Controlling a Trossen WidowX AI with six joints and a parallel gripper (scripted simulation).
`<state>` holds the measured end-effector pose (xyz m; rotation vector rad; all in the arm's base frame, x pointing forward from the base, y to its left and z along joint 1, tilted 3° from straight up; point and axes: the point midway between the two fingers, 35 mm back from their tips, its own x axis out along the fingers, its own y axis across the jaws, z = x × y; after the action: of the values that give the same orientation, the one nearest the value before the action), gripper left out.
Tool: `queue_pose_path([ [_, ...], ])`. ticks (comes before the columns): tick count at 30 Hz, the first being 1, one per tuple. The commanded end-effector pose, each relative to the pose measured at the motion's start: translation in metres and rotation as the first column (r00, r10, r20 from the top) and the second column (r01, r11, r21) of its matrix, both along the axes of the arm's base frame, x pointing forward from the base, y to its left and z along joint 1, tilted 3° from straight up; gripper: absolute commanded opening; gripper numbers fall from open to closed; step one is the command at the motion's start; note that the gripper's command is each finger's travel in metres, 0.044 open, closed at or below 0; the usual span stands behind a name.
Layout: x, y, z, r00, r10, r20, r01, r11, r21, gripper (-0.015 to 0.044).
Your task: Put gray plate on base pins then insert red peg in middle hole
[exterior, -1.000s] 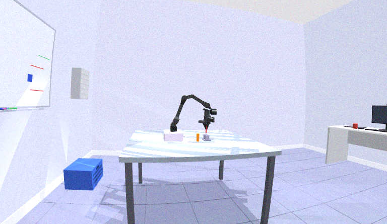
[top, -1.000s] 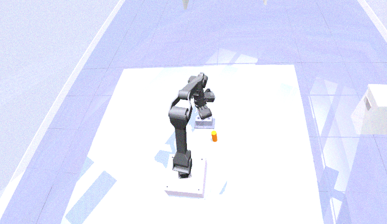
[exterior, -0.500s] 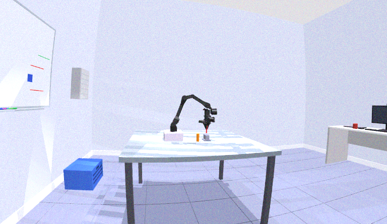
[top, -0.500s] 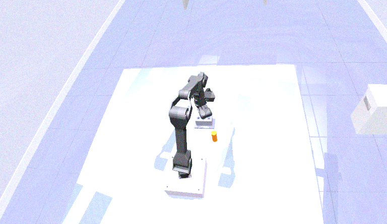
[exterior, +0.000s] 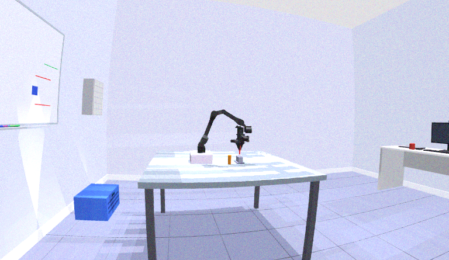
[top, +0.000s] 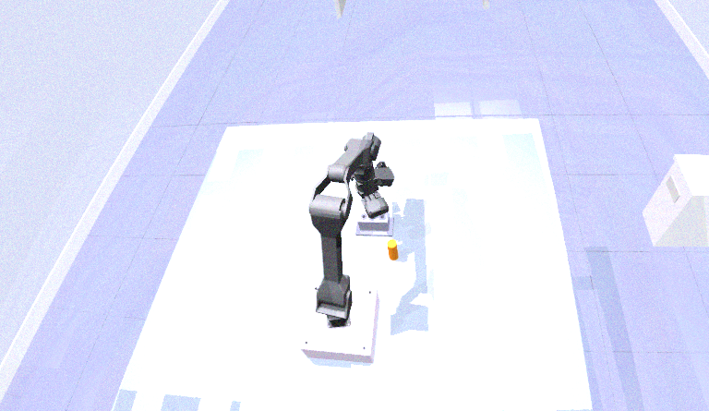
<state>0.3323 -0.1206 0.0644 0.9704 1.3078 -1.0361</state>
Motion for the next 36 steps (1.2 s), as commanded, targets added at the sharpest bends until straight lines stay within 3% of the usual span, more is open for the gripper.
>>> queue_pose_path([
  [1,0.0,0.0,0.0,1.0,0.002,0.0,-0.002,1.0,-0.001,0.0],
  [36,0.0,-0.001,-0.016,1.0,0.0,0.002,0.0,1.0,-0.001,0.0],
])
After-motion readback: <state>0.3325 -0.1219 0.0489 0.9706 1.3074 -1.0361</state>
